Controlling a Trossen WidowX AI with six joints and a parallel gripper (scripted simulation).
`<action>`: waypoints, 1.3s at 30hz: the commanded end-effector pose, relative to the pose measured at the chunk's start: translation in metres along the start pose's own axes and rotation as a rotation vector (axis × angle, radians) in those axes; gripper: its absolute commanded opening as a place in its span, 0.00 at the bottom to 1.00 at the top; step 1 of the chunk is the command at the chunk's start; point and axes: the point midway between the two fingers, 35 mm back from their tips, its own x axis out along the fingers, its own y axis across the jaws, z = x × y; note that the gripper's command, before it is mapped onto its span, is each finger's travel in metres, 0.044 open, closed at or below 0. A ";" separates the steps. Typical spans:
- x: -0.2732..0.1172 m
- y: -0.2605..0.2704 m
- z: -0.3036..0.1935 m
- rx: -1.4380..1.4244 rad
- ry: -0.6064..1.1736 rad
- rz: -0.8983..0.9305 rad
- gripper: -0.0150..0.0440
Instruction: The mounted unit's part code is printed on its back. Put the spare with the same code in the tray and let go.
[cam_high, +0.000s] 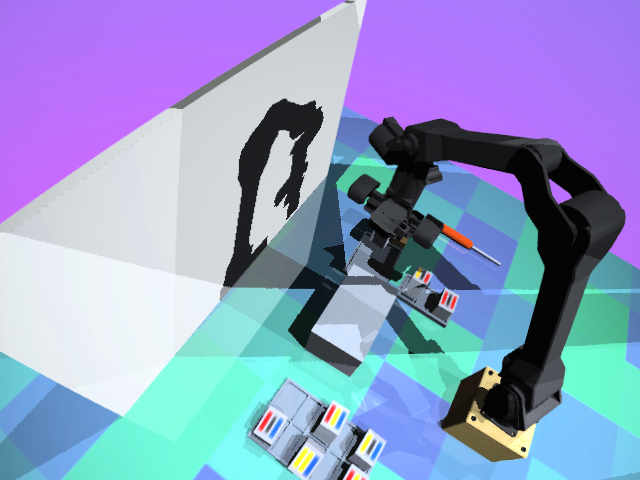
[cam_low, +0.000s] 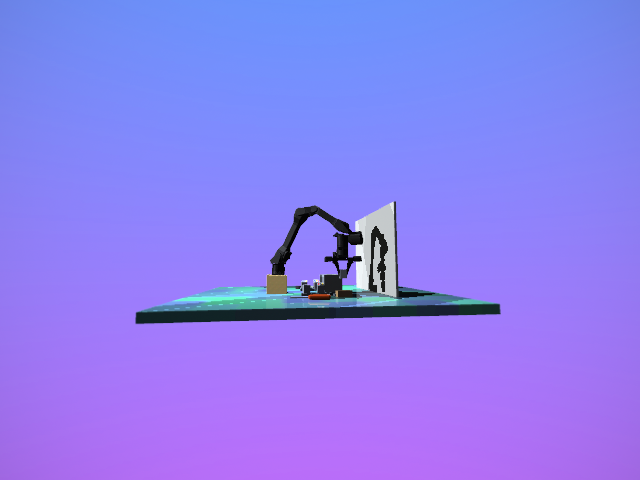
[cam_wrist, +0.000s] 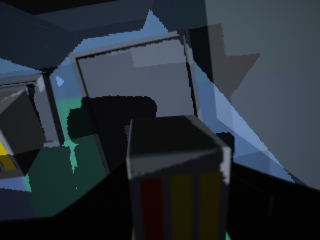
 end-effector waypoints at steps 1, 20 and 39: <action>0.005 0.000 0.001 0.002 -0.004 -0.001 0.25; 0.026 0.001 0.001 0.002 -0.004 -0.001 0.25; 0.047 0.003 0.003 0.002 -0.004 -0.001 0.25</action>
